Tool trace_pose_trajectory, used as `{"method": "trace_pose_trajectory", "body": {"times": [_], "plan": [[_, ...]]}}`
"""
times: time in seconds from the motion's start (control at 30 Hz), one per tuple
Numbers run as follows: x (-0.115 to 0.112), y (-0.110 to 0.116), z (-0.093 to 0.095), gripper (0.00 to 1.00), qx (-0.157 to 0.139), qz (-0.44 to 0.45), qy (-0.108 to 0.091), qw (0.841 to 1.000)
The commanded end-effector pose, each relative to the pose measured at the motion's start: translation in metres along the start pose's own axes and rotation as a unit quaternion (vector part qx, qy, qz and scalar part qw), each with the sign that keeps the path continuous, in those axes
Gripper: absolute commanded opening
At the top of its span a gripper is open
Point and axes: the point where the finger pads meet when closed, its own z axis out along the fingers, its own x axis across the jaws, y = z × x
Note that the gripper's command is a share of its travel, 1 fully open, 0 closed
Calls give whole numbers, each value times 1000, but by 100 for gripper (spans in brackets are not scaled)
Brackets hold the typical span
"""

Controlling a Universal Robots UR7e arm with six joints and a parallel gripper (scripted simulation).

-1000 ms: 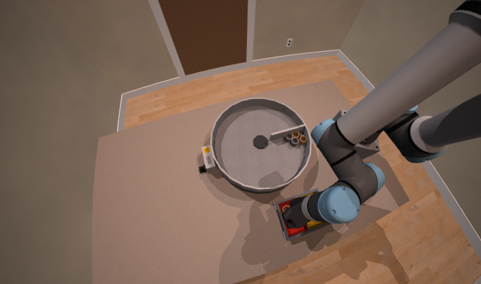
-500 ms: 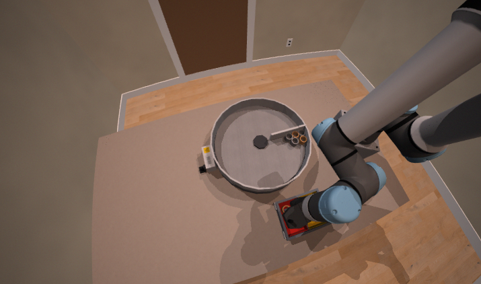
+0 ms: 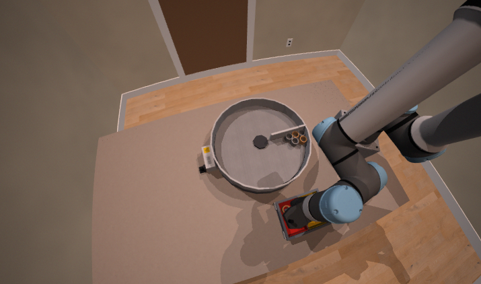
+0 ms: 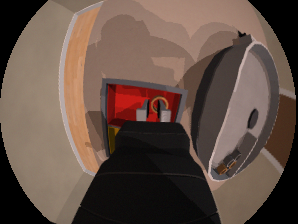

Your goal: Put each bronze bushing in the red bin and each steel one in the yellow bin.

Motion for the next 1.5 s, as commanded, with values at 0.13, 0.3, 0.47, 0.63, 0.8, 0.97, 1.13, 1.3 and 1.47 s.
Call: {"method": "trace_pose_trajectory", "body": {"times": [0.13,0.3,0.47,0.63,0.8,0.97,1.13,1.3,1.47], "plan": [[0,0,-3,42,1,0,0,1000],[0,0,-4,42,1,0,0,1000],[0,0,-6,42,1,0,0,1000],[0,0,-8,42,1,0,0,1000],[0,0,-9,42,1,0,0,1000],[0,0,-21,42,1,0,0,1000],[0,0,-69,42,1,0,0,1000],[0,0,-81,42,1,0,0,1000],[0,0,-116,42,1,0,0,1000]]}}
